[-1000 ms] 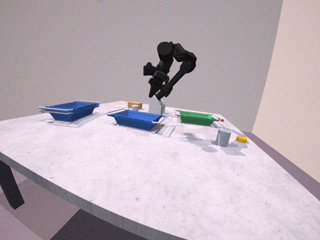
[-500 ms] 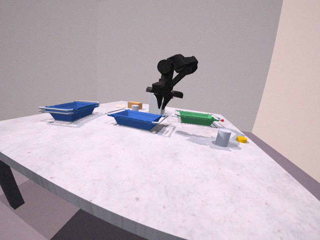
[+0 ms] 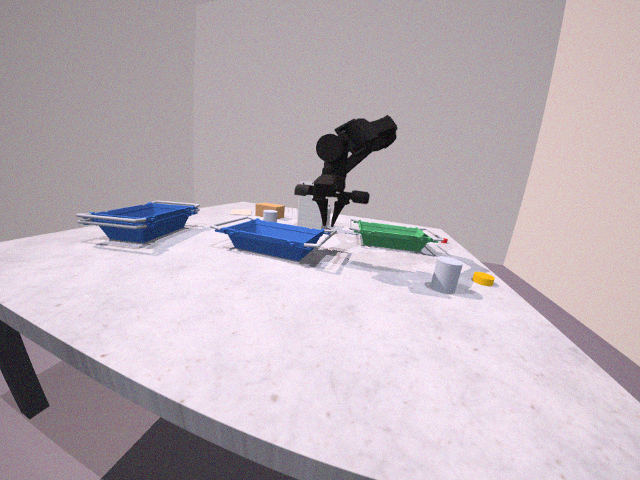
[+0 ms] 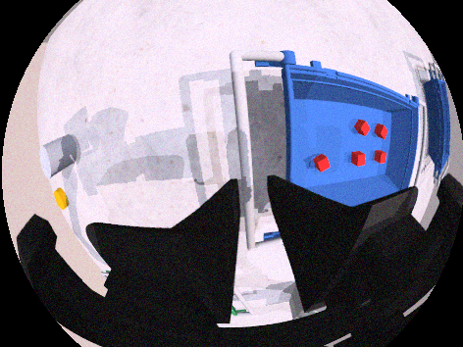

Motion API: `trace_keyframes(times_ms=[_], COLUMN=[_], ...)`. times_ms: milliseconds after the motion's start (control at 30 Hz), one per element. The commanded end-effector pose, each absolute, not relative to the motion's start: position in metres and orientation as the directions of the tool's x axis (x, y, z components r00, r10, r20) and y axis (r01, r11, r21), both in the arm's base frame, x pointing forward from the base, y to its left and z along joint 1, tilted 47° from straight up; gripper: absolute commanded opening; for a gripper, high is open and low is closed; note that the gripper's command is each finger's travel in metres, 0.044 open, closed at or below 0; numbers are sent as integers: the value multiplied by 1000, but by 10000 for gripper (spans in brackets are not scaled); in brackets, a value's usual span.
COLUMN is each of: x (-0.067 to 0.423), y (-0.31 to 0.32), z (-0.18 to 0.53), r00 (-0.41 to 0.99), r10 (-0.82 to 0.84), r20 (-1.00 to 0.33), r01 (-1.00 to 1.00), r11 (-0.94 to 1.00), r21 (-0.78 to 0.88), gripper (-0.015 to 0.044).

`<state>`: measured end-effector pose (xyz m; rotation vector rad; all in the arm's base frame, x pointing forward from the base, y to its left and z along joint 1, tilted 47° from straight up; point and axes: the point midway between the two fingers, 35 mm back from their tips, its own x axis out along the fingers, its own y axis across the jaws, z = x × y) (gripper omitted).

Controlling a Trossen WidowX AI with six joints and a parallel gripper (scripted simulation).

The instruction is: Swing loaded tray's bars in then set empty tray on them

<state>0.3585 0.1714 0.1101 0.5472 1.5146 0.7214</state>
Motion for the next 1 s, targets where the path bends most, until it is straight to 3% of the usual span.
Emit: trace_keyframes(times_ms=[0,467,967], x=[355,350,356], y=[184,213,166], z=[99,73,72], r00=[-92,-92,-92], r10=[720,723,721], r20=[-687,-685,-687], r01=[-83,-82,-82], r11=[682,680,682], r21=[726,728,727], gripper=[84,84,84])
